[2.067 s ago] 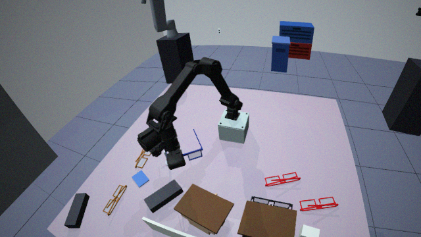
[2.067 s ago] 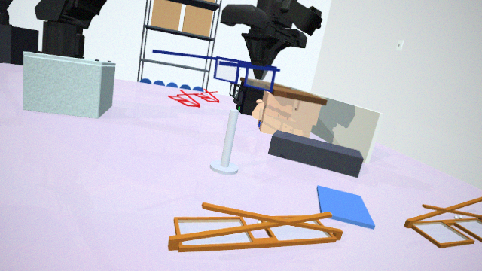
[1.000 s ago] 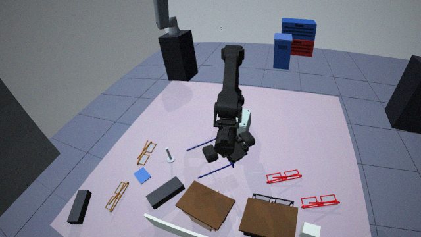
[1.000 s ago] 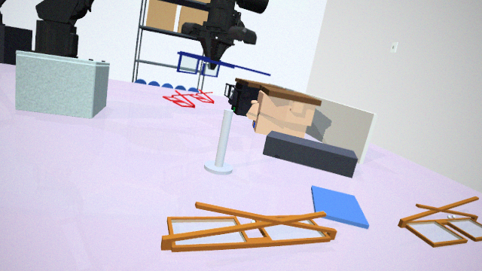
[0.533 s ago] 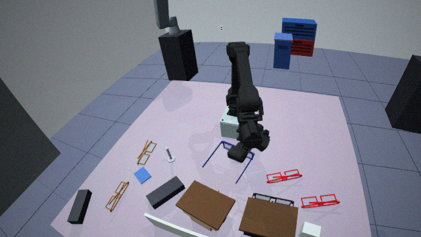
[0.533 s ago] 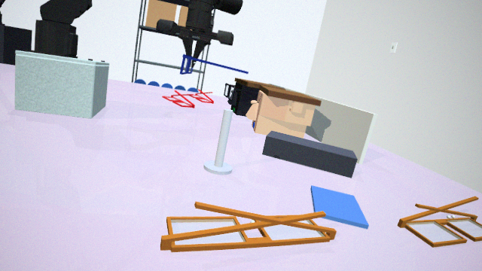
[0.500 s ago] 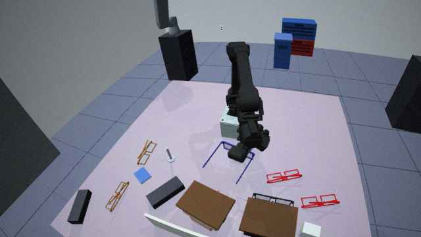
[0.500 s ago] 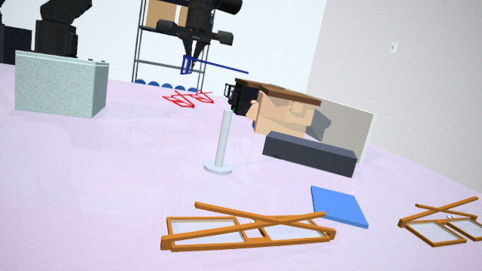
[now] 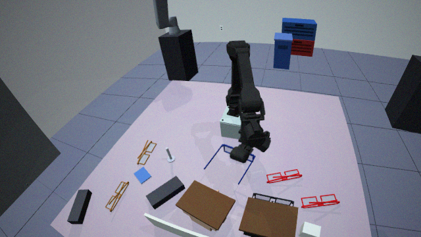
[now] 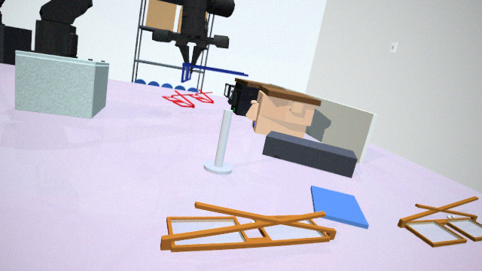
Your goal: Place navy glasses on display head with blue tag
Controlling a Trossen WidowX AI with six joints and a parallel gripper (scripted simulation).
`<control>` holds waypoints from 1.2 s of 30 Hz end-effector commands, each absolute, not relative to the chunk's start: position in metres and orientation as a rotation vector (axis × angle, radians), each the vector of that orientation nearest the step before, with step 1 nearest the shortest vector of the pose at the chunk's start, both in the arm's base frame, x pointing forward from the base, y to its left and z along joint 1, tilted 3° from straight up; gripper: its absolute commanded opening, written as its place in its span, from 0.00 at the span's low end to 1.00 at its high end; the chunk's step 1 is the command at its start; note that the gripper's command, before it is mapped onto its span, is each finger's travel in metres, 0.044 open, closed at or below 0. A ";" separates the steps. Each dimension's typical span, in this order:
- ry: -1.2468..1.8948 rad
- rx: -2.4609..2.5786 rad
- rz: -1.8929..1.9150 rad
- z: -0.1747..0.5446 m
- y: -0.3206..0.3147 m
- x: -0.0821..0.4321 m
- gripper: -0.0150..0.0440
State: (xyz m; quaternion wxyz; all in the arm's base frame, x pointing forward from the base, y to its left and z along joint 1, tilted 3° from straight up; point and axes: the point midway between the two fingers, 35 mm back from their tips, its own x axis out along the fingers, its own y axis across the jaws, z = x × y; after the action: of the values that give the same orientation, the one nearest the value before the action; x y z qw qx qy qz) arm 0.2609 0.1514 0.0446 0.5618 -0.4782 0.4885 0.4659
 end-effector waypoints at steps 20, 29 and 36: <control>1.177 -1.109 1.121 0.016 0.152 0.261 0.25; 1.177 -1.109 1.121 0.007 0.153 0.261 0.25; 1.175 -1.110 1.118 0.007 0.152 0.266 0.25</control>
State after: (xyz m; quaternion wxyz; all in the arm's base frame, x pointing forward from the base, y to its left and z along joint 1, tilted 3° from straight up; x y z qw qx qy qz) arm 0.2626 0.1517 0.0063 0.5529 -0.4694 0.5006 0.4726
